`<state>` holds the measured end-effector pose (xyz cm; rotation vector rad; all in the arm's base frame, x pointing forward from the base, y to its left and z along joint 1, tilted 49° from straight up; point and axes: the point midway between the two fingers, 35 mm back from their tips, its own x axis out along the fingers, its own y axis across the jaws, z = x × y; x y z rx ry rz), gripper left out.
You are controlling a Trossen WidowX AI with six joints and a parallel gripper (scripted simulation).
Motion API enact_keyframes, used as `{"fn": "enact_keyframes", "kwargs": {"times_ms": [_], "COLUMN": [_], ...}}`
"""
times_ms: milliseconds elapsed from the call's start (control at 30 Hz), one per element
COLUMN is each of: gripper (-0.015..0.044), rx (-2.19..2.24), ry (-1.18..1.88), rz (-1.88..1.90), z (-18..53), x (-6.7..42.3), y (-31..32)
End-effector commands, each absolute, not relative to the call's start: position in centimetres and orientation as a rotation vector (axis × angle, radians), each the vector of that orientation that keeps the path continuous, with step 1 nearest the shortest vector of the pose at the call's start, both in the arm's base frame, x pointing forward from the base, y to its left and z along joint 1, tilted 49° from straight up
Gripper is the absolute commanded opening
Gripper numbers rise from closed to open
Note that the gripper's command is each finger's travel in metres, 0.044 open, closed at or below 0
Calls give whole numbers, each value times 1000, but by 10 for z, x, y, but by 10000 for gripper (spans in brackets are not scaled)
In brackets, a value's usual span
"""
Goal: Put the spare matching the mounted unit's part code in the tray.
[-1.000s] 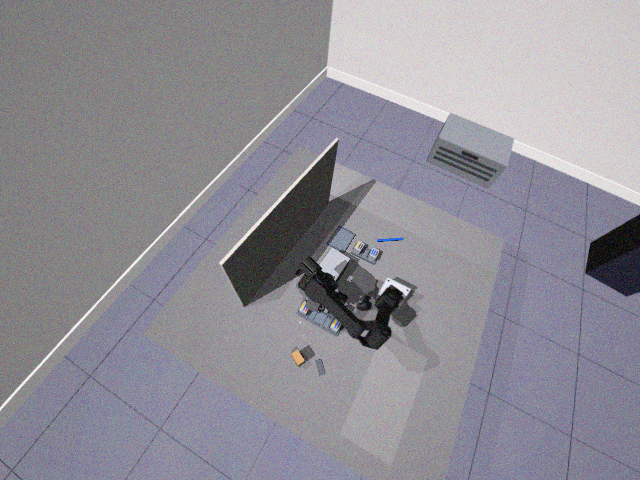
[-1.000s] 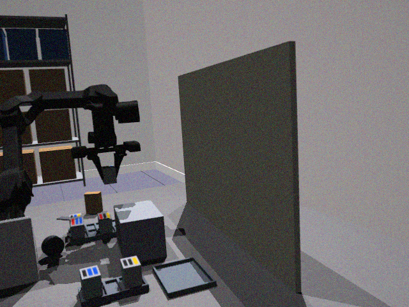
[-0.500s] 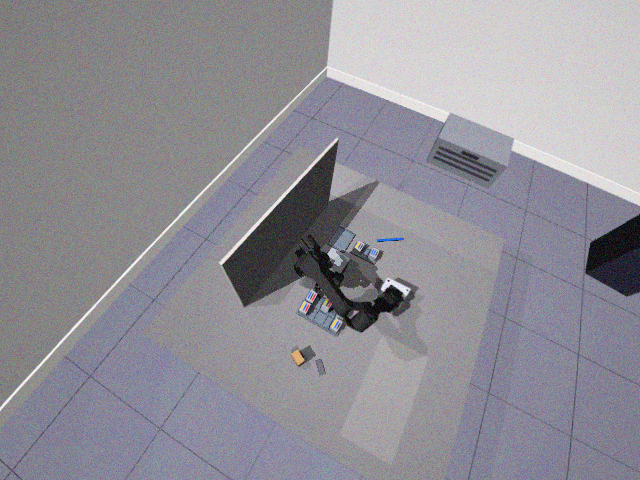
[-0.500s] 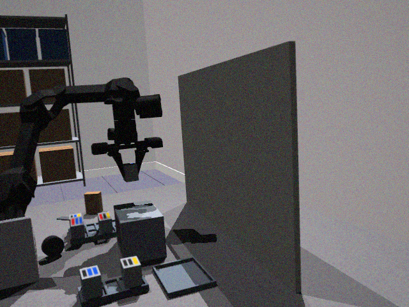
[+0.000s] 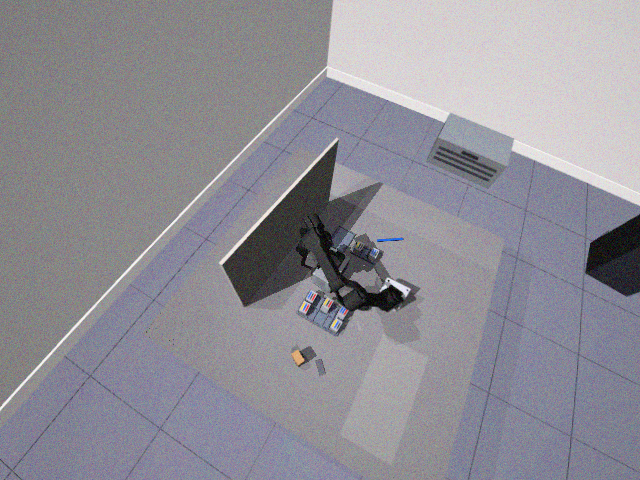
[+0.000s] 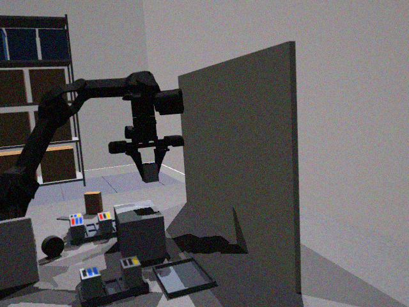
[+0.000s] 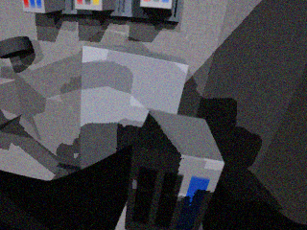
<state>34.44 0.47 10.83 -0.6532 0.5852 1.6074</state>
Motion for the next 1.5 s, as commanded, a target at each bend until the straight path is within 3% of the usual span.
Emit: {"fn": "enact_keyframes", "kwargs": {"times_ms": [0,1133,1467], "gripper": [0,0,0], "rx": [-662,-658,-657], "ry": [594,533,531], "rz": [1601,1630,1631], "z": [88,-74,-79], "x": [355,361,360], "y": [-16,-135,-135]}}
